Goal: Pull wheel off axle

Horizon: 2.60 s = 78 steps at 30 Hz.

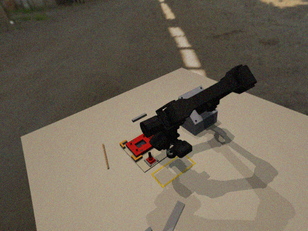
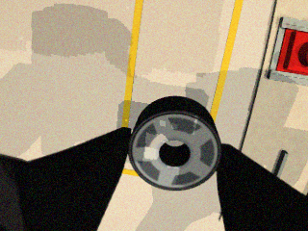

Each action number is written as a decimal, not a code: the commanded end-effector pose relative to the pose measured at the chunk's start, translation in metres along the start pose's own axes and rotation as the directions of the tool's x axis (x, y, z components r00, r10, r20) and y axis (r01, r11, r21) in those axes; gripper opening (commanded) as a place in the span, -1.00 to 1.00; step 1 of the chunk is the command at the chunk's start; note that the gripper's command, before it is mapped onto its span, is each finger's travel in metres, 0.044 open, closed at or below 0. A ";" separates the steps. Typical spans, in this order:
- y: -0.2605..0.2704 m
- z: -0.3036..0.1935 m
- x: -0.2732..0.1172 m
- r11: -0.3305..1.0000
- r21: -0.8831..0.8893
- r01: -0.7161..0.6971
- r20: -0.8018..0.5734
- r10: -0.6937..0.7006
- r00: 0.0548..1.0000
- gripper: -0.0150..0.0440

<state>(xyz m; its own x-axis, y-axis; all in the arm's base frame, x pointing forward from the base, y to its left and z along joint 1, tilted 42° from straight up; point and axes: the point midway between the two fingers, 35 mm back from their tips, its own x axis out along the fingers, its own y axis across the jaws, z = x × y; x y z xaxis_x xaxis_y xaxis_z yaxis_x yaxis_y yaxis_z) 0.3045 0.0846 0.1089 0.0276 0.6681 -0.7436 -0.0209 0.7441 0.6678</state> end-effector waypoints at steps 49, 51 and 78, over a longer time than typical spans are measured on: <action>-0.023 -0.040 0.012 1.000 0.009 0.007 -0.010 -0.007 1.000 0.97; -0.032 -0.065 -0.002 1.000 0.008 0.003 -0.013 -0.003 1.000 1.00; -0.036 -0.083 -0.011 1.000 0.008 -0.004 -0.015 0.004 1.000 1.00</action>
<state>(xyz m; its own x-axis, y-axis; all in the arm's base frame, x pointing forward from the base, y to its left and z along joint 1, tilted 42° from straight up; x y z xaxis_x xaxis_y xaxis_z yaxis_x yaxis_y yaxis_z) 0.2230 0.0509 0.0903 0.0171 0.6731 -0.7393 -0.0131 0.7395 0.6730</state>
